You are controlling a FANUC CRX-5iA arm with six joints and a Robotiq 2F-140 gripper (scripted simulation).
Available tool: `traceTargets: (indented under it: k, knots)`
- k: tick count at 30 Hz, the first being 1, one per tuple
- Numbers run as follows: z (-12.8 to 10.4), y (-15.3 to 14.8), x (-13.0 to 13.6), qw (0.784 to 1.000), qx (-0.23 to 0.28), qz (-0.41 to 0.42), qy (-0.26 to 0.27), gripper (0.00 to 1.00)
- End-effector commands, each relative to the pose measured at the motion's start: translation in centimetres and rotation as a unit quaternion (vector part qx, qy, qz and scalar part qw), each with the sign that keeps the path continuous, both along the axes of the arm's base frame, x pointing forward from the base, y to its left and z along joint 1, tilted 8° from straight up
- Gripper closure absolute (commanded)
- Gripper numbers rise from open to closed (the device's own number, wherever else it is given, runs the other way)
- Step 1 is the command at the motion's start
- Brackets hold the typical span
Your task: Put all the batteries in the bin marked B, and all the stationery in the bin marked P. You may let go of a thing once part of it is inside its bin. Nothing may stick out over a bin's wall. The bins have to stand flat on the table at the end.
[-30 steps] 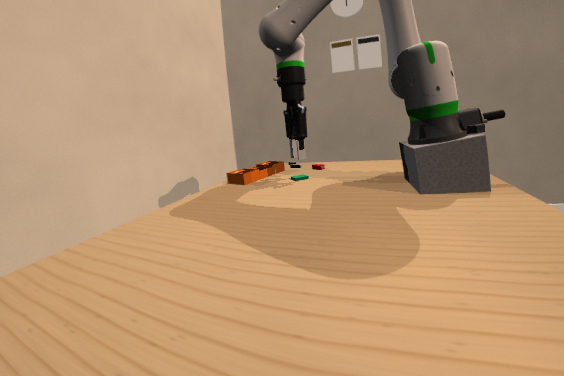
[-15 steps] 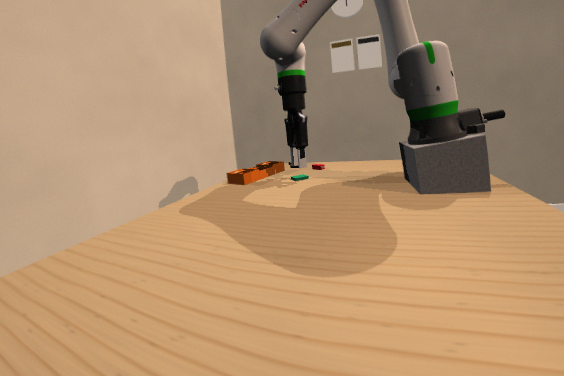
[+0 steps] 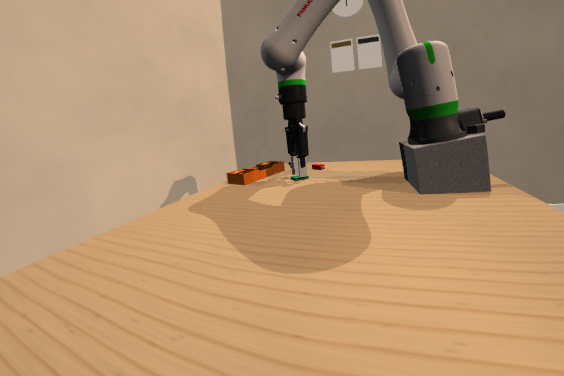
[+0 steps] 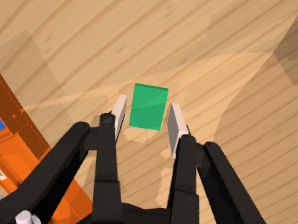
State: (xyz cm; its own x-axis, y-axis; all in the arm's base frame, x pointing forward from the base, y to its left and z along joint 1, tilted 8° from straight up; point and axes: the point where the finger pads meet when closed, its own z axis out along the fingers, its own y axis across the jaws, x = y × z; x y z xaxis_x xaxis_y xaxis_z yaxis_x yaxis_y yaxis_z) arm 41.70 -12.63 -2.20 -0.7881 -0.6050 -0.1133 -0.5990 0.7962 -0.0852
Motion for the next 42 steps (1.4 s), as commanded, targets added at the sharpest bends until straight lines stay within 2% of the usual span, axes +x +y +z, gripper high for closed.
traceTargets:
  k: [1, 18, 19, 42]
  knots:
    - [-0.48, 0.0, 0.08, 1.0, 0.0, 0.0, 0.0, 0.6]
    - [-1.01, 0.0, 0.13, 1.0, 0.0, 0.0, 0.0, 0.6]
    - [-1.01, 0.0, 0.13, 1.0, 0.0, 0.0, 0.0, 0.71]
    - [-1.01, 0.0, 0.13, 1.0, 0.0, 0.0, 0.0, 0.71]
